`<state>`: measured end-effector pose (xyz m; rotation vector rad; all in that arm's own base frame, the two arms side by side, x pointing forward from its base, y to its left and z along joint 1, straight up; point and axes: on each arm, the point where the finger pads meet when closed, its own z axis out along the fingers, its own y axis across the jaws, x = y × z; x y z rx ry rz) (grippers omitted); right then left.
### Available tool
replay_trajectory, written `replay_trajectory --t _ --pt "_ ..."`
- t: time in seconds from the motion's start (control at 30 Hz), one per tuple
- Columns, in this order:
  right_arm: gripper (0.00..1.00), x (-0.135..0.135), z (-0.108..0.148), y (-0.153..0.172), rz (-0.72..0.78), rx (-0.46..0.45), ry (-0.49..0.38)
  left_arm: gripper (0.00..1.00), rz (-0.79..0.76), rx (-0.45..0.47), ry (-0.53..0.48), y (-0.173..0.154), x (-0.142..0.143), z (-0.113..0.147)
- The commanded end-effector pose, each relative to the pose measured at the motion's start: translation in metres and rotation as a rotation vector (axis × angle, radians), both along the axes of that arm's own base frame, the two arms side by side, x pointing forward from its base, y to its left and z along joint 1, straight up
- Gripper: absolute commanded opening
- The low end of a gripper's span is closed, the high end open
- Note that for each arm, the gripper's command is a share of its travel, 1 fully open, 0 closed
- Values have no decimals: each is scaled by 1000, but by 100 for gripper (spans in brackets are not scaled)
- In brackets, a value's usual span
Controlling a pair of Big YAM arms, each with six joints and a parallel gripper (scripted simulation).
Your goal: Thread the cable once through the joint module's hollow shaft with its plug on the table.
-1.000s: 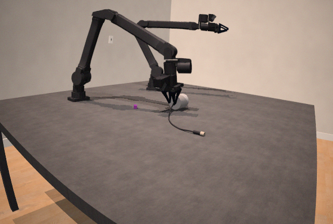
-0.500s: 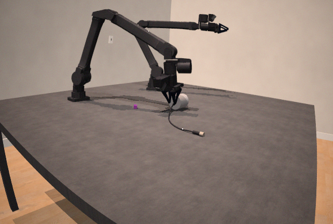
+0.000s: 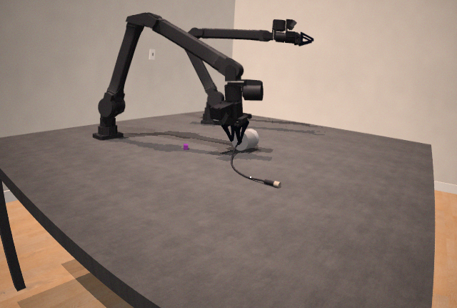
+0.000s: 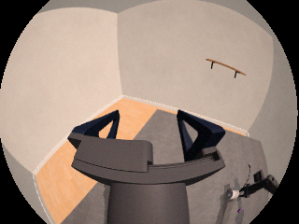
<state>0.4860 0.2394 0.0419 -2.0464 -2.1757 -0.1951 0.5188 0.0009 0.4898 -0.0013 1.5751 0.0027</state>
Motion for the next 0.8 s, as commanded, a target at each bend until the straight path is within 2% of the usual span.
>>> replay_trajectory --t 0.0,0.27,0.37,0.4,0.53,0.7,0.77 --pt "32 25 48 -2 -3 30 -74 96 3 -2 -26 1 3 12" --pt "32 25 75 -7 -3 35 -80 96 3 -2 -26 1 3 12" --pt "32 25 75 -7 -3 35 -80 96 3 -2 -26 1 3 12" --pt "32 16 59 3 17 24 -51 96 3 -2 -26 1 3 12" --pt "32 1 38 0 25 4 -6 96 3 -2 -26 1 3 12" --pt "32 13 65 4 20 28 -65 96 3 -2 -26 1 3 12" --pt "32 6 58 2 24 21 -48 96 3 -2 -26 1 3 12"
